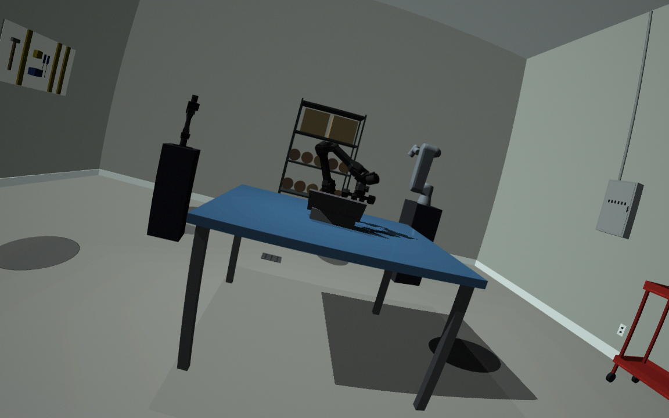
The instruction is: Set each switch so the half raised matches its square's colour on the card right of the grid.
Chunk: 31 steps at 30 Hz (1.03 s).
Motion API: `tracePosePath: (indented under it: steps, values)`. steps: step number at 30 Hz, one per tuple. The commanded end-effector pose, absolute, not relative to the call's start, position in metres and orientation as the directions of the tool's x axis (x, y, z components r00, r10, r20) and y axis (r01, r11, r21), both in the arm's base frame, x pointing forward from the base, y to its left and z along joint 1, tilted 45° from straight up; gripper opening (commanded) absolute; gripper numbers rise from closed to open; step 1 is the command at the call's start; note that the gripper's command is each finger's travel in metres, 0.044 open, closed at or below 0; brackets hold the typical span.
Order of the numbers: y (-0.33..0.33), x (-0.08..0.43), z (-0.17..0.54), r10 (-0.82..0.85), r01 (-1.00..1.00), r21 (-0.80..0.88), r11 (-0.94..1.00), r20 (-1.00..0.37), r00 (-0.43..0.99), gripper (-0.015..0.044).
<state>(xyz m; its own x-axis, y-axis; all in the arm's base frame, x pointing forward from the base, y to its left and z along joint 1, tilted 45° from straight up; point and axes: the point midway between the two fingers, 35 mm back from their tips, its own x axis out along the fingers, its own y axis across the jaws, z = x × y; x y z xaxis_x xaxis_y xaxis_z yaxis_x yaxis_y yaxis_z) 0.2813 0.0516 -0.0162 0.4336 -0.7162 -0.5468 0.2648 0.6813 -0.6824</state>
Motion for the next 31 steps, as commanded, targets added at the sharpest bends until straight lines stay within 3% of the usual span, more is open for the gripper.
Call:
tracePosePath:
  steps: [1,9,18,31]
  values:
    - [0.066,0.275,-0.009,-0.71,0.263,-0.677,0.687,-0.549,0.441,0.0]
    - [0.097,0.252,0.017,-0.71,0.262,-0.682,0.683,-0.535,0.458,0.0]
    - [0.052,0.238,0.077,-0.712,0.26,-0.685,0.68,-0.533,0.457,0.0]
    - [0.051,0.238,0.078,-0.712,0.26,-0.685,0.68,-0.533,0.457,0.0]
